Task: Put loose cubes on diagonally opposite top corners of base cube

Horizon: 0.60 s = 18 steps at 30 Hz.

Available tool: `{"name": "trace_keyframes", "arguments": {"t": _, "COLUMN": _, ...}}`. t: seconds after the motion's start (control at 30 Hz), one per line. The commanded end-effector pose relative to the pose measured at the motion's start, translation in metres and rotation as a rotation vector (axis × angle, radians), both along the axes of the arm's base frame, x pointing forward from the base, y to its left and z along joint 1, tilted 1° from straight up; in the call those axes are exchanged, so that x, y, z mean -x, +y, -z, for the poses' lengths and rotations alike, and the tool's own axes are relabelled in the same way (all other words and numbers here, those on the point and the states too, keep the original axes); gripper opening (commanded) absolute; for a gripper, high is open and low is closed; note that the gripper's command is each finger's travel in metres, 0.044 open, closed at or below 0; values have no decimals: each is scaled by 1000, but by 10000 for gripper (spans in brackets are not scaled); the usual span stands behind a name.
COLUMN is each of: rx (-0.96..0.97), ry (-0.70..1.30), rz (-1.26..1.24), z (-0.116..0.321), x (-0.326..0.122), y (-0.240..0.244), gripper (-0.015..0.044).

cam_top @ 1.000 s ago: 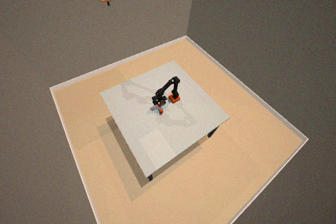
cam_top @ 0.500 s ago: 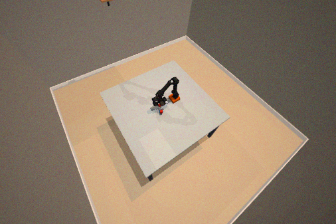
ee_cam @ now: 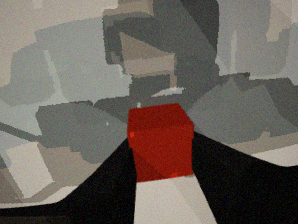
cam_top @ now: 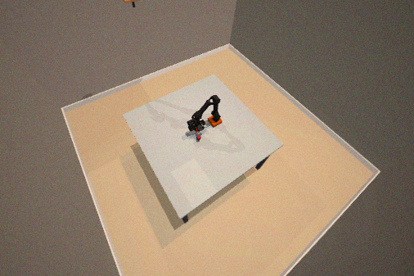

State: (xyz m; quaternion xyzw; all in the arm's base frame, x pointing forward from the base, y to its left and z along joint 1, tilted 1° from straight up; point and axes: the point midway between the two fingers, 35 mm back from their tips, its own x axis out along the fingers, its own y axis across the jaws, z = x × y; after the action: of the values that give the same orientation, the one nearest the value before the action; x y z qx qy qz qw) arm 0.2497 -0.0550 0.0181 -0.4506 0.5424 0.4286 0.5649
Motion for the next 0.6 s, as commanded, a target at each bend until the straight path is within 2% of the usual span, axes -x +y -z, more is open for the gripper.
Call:
{"name": "trace_keyframes", "arguments": {"t": 0.0, "rx": -1, "ry": -1, "rz": -4, "z": -2, "x": -1, "y": 0, "gripper": 105}}
{"name": "trace_keyframes", "arguments": {"t": 0.57, "rx": 0, "ry": -2, "rz": -4, "z": -54, "x": -4, "y": -1, "gripper": 105}}
